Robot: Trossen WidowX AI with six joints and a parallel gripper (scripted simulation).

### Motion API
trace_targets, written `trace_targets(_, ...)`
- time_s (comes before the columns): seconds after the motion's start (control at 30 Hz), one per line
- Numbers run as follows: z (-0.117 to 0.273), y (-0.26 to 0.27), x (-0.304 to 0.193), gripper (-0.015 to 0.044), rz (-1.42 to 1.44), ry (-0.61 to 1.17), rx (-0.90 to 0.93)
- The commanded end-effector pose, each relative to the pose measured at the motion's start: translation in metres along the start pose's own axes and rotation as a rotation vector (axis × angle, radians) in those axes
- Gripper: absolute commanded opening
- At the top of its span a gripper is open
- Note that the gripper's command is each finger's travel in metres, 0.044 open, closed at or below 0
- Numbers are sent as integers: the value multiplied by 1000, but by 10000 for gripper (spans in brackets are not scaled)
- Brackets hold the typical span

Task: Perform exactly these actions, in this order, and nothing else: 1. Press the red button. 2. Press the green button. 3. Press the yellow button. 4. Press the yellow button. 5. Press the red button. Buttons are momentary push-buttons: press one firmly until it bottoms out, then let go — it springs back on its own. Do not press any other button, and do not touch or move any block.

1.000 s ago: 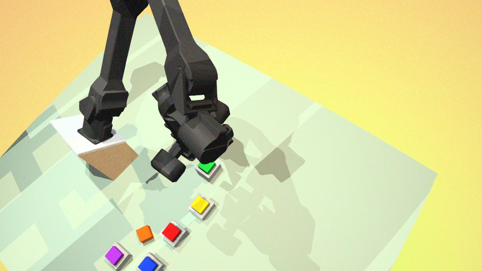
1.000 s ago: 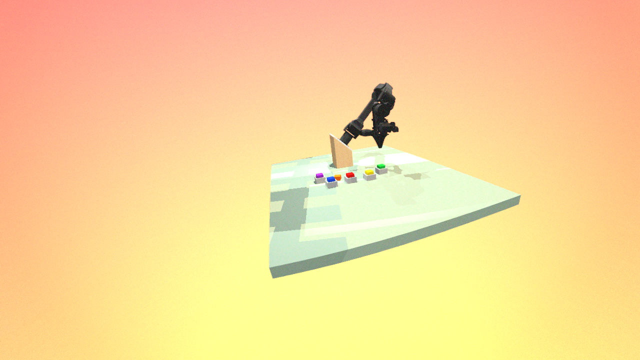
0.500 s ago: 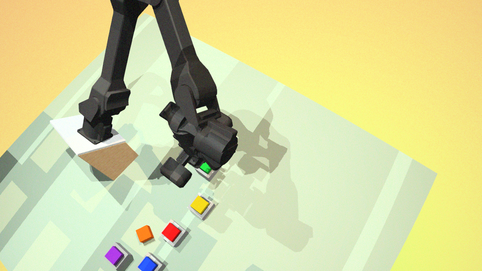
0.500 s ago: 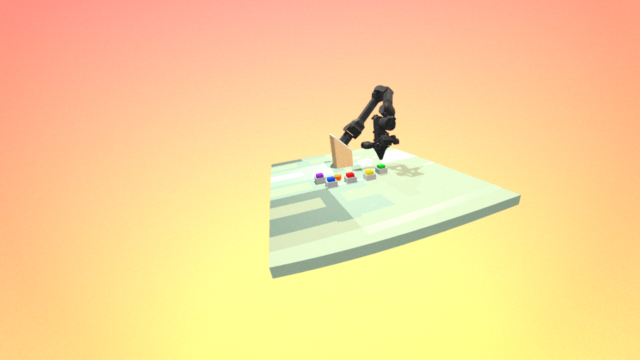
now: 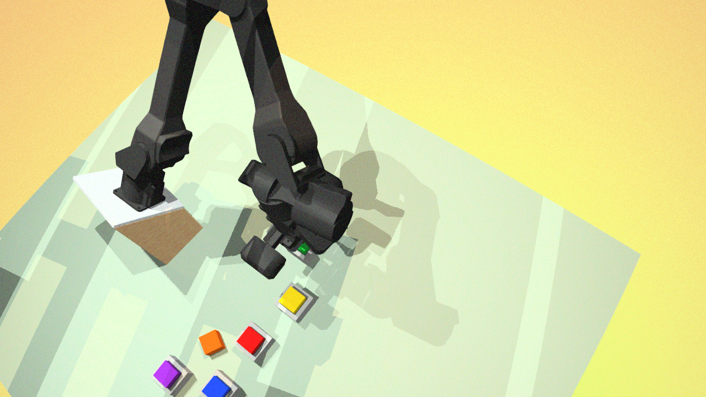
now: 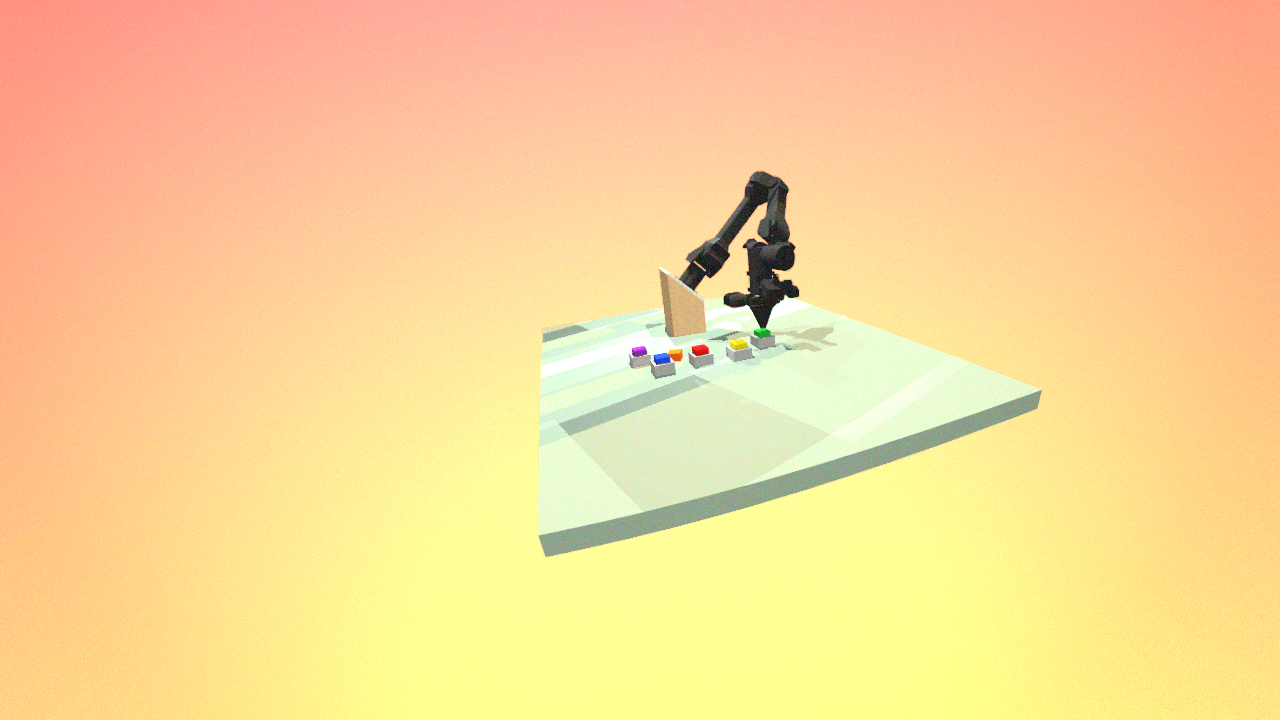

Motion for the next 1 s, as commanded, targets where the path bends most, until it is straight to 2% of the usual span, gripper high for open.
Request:
trace_targets(0.0, -8, -1, -2, 20, -10, 7, -3)
trace_targets(0.8, -14, -1, -3, 20, -10, 7, -2)
trace_targets(0.97, 18, -1, -2, 20, -9, 7, -3)
Point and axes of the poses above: the point midway between the two fingers, 35 mm back from their tips, its own z axis back along the fingers, its own y axis across the jaws, x = y × z, the point moved 10 cm from there along z, back along the fingers, and after that the axes turned 2 degrees about z, right-handed, at the moved point
